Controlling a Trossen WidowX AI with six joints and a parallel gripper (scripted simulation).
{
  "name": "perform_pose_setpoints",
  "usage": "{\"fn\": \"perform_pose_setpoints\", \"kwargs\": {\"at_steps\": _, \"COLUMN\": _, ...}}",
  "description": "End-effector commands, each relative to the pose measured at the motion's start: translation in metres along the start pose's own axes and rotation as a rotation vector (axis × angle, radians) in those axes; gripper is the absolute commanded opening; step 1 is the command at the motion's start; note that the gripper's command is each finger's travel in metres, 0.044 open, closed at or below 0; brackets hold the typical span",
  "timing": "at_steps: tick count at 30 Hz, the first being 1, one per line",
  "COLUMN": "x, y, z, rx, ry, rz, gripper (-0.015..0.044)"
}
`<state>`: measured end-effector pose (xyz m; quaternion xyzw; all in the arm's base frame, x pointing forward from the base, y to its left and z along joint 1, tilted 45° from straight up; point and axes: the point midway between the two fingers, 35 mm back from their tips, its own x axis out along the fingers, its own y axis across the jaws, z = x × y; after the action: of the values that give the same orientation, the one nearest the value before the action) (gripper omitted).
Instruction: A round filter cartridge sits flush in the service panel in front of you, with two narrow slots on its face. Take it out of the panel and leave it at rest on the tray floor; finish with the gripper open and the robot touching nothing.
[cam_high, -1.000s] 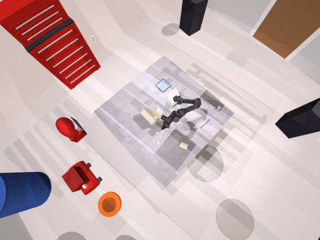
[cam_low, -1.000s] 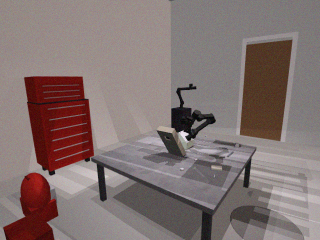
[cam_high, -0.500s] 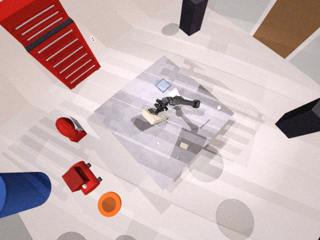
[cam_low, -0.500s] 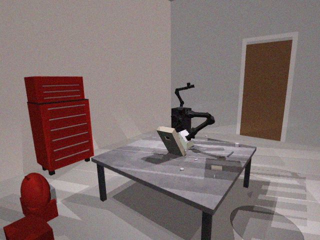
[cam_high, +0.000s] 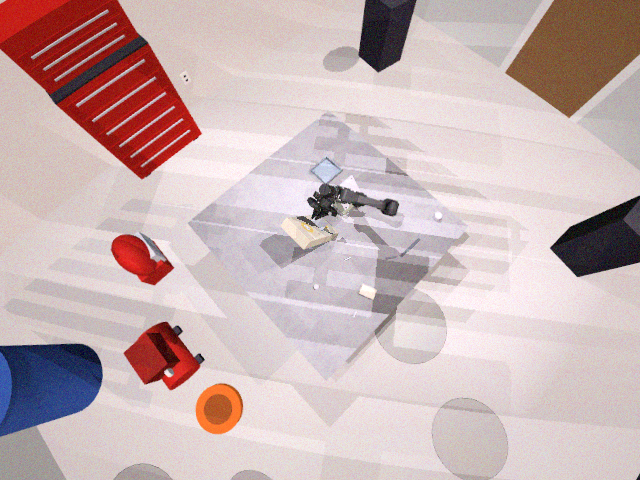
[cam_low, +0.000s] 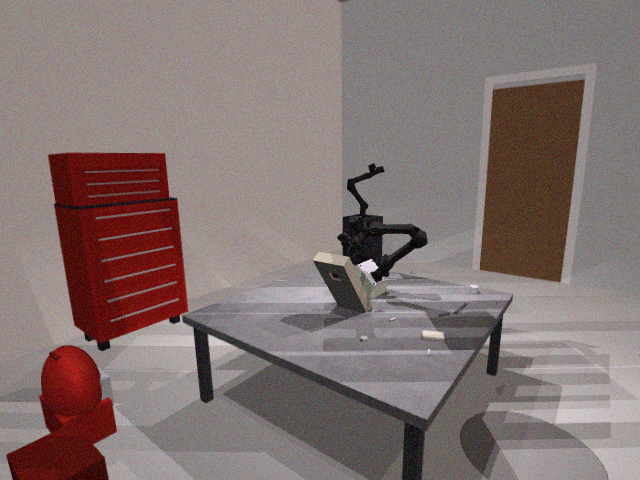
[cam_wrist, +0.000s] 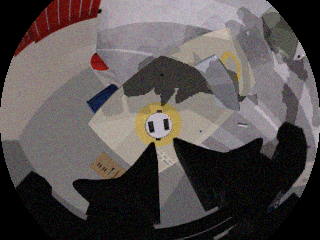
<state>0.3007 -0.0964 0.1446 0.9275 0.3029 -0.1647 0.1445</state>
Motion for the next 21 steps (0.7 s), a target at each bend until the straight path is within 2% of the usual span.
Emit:
{"fn": "perform_pose_setpoints", "kwargs": {"at_steps": 1, "x": 0.005, "y": 0.000, "z": 0.001, "rx": 0.005, "ry": 0.000, "rz": -0.004, "gripper": 0.0097}}
{"fn": "perform_pose_setpoints", "kwargs": {"at_steps": 21, "x": 0.038, "y": 0.000, "z": 0.001, "rx": 0.003, "ry": -0.002, "rz": -0.004, "gripper": 0.0097}}
